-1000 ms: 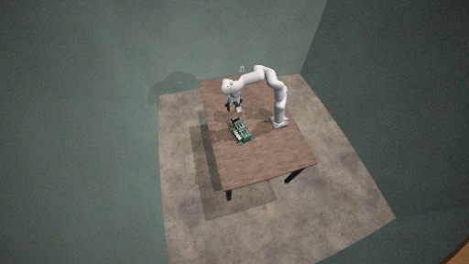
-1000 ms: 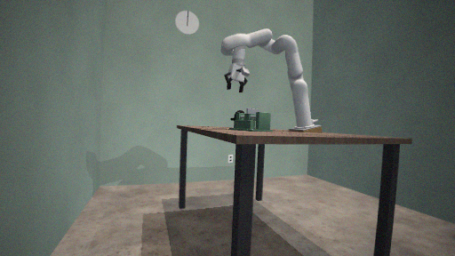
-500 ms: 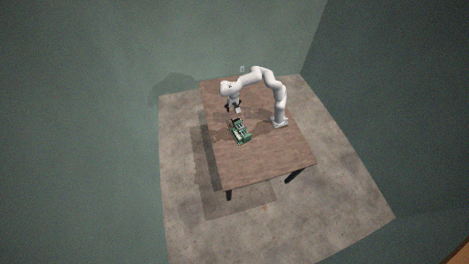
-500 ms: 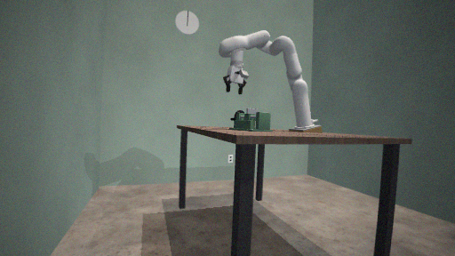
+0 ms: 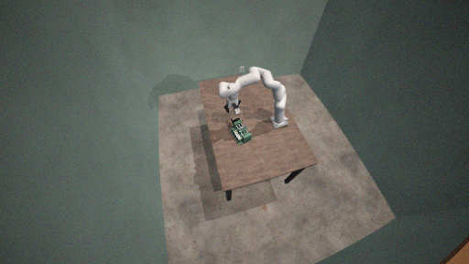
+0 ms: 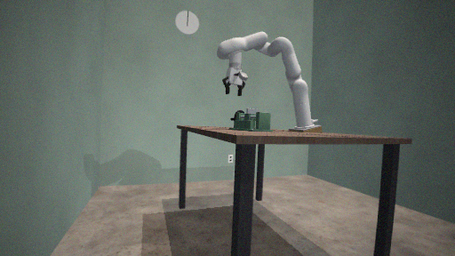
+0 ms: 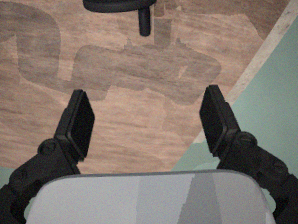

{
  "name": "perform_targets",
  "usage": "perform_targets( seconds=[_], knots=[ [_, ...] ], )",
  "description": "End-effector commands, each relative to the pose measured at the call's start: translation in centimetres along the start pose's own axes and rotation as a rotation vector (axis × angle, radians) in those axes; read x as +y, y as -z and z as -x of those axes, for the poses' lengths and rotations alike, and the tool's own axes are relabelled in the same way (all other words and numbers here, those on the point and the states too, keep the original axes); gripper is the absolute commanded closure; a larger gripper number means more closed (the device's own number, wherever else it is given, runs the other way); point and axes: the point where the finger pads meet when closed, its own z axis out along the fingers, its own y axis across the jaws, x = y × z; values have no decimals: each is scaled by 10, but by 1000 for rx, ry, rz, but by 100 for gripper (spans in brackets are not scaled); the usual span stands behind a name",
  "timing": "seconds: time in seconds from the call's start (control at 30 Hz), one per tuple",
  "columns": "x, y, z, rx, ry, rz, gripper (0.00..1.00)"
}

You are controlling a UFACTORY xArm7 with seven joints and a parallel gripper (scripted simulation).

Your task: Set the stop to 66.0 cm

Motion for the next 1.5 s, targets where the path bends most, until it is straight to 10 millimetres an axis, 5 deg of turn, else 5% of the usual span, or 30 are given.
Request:
perform_targets(
  seconds=[0.0, 0.63, 0.67, 0.9, 1.07, 1.3, 1.37, 1.47],
  knots=[
    [0, -1, 1, -1, 1, -2, 0],
    [0, -2, 1, 0, 2, -6, 0],
    [1, -2, 1, 0, 2, -6, 43],
    [1, -2, -7, 0, 2, -6, 43],
    [5, -2, -38, 0, 2, -6, 43],
    [13, -2, -114, 0, 2, -6, 43],
    [13, -2, -114, 0, 2, -6, 43],
    [17, -2, -152, 0, 2, -6, 43]
  ],
)
